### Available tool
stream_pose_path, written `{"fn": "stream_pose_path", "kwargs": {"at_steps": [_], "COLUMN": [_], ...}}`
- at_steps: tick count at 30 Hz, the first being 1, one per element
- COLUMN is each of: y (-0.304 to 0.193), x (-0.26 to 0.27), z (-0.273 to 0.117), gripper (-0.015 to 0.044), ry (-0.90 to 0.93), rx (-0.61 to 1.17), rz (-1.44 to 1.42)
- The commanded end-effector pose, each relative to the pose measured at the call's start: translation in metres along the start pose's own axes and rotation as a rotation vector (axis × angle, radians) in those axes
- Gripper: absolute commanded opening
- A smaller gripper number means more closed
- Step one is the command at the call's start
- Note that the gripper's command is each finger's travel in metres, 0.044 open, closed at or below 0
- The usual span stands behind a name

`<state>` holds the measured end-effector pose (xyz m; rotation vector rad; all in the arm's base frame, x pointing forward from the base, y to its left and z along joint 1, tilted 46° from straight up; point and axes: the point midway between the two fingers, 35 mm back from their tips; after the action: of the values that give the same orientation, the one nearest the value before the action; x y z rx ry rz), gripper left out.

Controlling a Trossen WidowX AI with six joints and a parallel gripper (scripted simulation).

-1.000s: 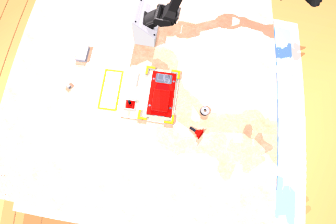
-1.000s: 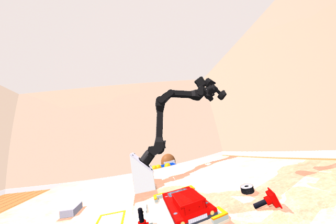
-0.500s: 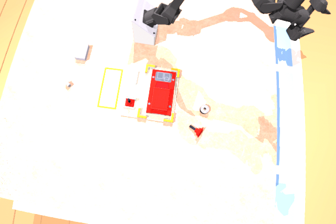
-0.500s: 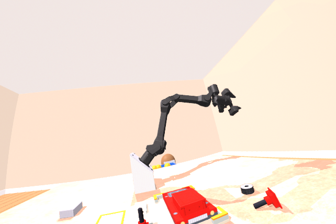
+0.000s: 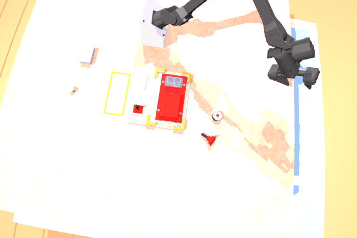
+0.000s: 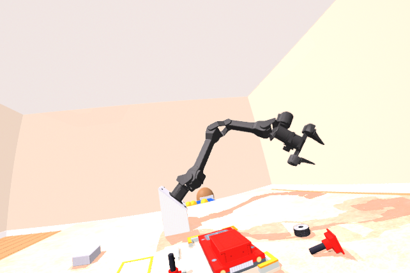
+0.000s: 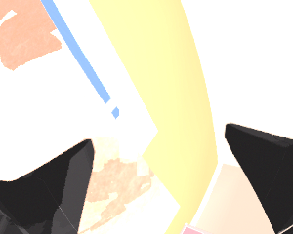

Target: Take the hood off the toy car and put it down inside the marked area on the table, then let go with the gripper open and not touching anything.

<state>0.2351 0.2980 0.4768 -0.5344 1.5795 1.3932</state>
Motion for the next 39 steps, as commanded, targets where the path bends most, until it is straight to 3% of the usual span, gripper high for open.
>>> {"fn": "stream_pose_path", "kwargs": {"at_steps": [1,11,21,30,39], "y": [-0.046,-0.196,-0.313,-0.355,-0.355], "x": [0.014,0.069,0.135,0.197,0.204], "z": [0.003,-0.032,-0.126,-0.235,-0.246], "gripper": [0.0440,0.0440,0.0440,0.0440,0.0440], "ry": [0.060,0.180,0.121,-0.136,-0.161], "rx": [0.108,0.496,0.892,1.154,1.164], "rz": [0.143,0.713,1.483,2.409,2.480]}}
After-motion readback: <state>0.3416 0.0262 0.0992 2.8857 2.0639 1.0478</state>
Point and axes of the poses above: the point midway between the two fingers, 35 mm back from their tips, its own z axis out along the fingers, its own x axis across the jaws, y = z × x, and after that the axes turned 15 degrees about z, right-handed
